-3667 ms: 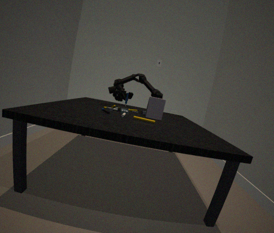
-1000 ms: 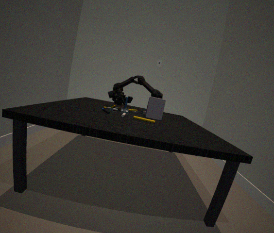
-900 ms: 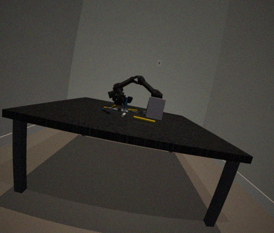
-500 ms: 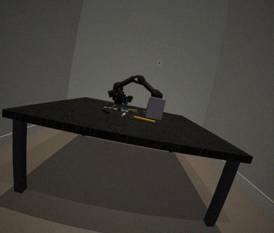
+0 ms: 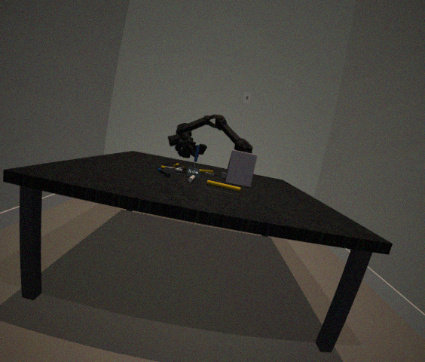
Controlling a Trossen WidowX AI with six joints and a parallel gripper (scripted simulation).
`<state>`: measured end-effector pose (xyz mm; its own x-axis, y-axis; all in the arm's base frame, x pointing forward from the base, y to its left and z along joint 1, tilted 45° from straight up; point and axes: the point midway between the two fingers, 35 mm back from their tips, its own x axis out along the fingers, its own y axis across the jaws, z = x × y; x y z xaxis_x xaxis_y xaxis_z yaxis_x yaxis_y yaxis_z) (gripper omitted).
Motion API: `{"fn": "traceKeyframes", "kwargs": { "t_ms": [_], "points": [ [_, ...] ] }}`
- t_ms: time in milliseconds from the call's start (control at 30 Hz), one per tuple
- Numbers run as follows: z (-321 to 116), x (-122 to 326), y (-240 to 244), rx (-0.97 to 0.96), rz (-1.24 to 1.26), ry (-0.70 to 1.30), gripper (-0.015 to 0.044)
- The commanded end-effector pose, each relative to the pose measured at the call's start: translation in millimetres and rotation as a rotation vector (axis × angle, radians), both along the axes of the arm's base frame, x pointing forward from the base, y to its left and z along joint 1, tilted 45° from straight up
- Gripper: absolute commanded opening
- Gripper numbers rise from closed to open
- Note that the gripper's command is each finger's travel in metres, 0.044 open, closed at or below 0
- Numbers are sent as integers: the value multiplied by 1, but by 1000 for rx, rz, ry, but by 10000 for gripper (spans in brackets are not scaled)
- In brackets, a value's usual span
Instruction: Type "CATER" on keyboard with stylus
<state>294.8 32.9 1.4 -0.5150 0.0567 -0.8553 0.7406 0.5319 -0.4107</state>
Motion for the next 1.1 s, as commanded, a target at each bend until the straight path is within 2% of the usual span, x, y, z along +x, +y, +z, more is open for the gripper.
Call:
{"fn": "traceKeyframes", "kwargs": {
  "t_ms": [0, 233, 633, 733, 1067],
  "points": [
    [2, 4, 0, 0, 0, 0, 0],
    [14, 19, -3, 1, -6, -4, 0],
    [0, 22, -17, 0, -6, -4, 0],
    [-2, 24, -17, 0, -6, -4, 79],
    [-5, 24, -19, 0, -6, -4, 81]
  ]
}}
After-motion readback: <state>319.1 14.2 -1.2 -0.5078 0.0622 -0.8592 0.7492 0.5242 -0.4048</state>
